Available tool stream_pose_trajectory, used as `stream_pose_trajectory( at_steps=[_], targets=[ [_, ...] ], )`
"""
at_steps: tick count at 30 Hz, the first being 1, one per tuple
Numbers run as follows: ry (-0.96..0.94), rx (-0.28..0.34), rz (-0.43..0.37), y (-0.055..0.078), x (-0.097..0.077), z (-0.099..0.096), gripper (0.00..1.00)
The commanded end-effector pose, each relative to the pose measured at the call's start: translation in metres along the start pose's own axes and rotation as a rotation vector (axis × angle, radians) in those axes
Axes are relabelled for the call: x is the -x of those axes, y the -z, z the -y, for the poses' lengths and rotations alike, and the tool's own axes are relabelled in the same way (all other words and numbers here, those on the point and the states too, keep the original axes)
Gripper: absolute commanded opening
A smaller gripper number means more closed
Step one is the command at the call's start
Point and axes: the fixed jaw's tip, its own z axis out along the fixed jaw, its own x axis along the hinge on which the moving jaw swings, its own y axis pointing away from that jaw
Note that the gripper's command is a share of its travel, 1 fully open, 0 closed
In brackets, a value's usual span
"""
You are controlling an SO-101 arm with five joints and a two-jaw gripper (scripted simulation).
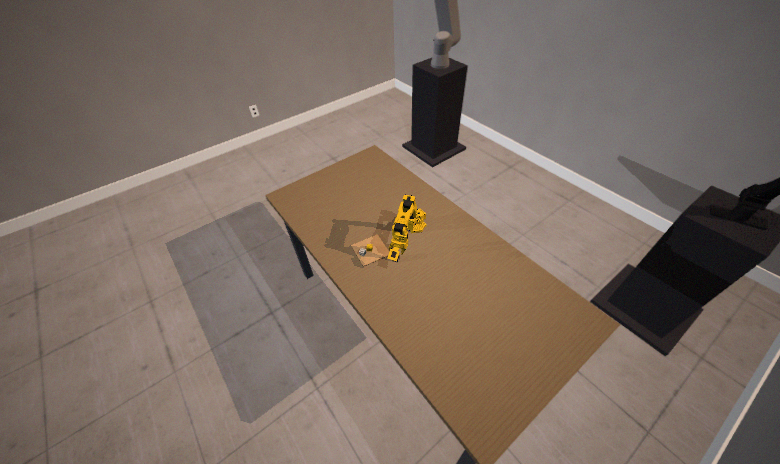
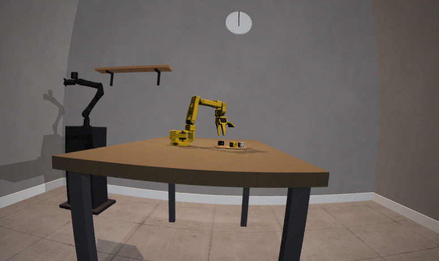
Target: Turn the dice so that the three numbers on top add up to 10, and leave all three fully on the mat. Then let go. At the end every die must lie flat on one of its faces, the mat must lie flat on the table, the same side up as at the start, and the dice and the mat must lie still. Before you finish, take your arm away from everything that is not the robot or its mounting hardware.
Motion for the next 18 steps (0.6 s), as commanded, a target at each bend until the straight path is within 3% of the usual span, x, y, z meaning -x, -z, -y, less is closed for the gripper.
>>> stream_pose_trajectory(
  at_steps=[1,18],
  targets=[
    [0.000,0.005,0.028,0.004,0.002,-0.003,0.31],
    [0.000,0.005,0.028,-0.009,0.004,-0.003,0.31]
  ],
)
